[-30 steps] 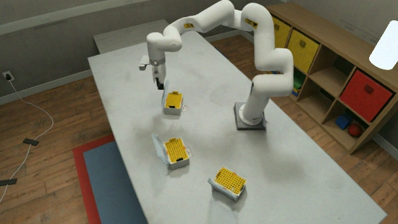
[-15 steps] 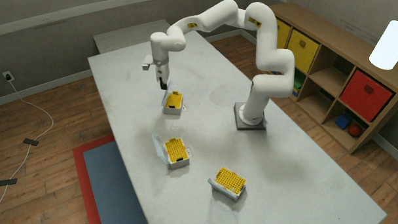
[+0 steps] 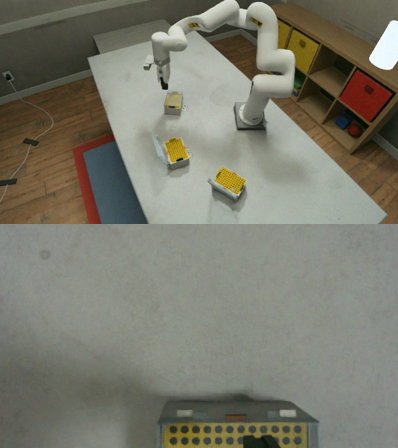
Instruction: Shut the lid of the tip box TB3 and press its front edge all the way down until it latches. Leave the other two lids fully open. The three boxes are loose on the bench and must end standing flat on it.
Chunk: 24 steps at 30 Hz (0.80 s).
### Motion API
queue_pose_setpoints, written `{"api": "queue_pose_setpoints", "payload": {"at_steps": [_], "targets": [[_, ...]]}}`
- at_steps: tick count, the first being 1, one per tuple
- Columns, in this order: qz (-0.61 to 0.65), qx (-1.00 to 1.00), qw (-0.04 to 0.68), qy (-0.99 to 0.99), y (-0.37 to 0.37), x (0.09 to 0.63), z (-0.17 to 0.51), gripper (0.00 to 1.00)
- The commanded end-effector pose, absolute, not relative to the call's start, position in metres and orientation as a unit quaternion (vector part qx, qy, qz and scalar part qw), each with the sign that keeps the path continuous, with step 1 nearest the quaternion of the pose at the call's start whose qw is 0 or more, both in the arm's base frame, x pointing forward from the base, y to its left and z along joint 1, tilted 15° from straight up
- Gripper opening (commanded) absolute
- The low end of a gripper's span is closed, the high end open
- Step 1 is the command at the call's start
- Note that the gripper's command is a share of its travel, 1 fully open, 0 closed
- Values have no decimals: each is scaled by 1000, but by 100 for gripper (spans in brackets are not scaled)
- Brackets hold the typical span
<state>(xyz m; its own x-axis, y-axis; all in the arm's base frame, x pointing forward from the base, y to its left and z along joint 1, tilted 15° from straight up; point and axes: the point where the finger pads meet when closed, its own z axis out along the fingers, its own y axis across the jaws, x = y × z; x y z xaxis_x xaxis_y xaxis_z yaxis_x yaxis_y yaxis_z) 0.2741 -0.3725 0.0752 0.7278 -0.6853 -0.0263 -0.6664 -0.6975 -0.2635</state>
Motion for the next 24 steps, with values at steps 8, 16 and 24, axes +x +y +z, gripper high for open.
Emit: {"api": "queue_pose_setpoints", "payload": {"at_steps": [8,16,24], "targets": [[-39,-921,127,367,-375,274,83,0],[-39,-921,127,367,-378,272,94,0],[-39,-921,127,367,-381,269,110,0]]}}
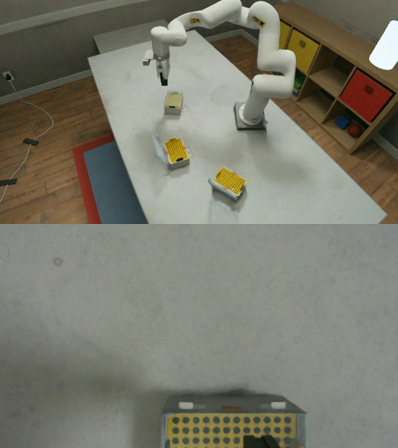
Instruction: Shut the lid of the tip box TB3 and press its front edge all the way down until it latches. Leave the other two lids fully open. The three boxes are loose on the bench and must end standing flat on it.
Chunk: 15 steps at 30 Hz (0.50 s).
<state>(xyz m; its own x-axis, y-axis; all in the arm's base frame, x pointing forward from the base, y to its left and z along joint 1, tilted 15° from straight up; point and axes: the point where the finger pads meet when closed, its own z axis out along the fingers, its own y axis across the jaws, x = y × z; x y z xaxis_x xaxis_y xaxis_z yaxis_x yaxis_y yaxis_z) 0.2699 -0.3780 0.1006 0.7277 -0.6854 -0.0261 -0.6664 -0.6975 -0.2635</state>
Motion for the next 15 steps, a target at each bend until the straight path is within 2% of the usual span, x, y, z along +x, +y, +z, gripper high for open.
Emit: {"api": "queue_pose_setpoints", "payload": {"at_steps": [1,15], "targets": [[-39,-921,127,367,-381,269,112,0],[-39,-921,127,367,-385,266,130,0]]}}
